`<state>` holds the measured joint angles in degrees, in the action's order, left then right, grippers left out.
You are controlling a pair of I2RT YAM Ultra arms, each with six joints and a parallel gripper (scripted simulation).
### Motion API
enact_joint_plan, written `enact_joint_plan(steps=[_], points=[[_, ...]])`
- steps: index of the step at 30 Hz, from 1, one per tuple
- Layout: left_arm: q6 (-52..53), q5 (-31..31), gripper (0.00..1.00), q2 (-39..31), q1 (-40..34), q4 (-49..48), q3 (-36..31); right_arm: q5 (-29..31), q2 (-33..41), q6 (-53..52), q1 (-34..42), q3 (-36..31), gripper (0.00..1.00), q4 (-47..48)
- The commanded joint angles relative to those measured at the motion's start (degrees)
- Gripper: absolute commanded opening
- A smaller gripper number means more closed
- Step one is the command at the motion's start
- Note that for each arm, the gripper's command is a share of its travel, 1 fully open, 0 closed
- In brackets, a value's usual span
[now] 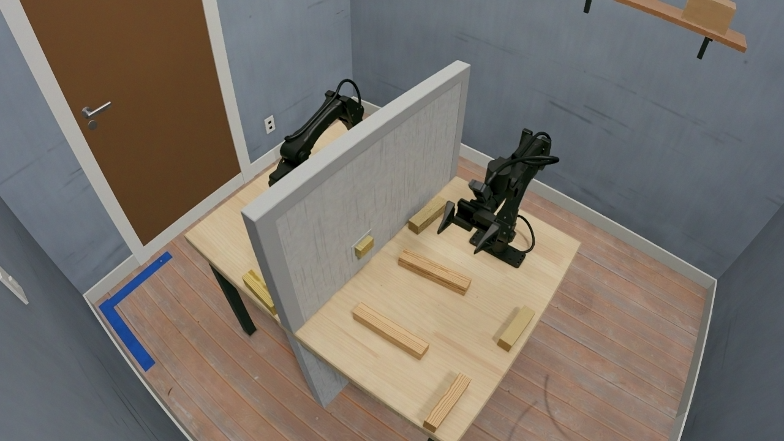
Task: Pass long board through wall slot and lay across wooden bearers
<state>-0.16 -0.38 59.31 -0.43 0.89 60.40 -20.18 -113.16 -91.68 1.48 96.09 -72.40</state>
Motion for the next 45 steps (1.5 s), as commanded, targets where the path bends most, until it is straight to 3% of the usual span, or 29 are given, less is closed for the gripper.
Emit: enact_joint_plan(steps=[1,39,41,45], points=[[-0.6,-0.45,1.0,-2.11,0.21,0.61,2.26,-2.58,2.91,-0.62,0.68,3.33,0.0,-0.33],[-0.6,-0.45,1.0,-2.11,0.21,0.61,2.26,-2.0,2.06,-8.47,7.94,3.91,0.0,3.89],[-0.6,-0.45,1.0,-2.11,0.21,0.61,2.26,-1.84,-0.88,-9.93,8.94,3.79,0.0,4.35],[-0.6,-0.45,1.0,-2.11,0.21,0.61,2.26,-1.93,2.01,-10.69,9.86,4.09,0.0,4.54]])
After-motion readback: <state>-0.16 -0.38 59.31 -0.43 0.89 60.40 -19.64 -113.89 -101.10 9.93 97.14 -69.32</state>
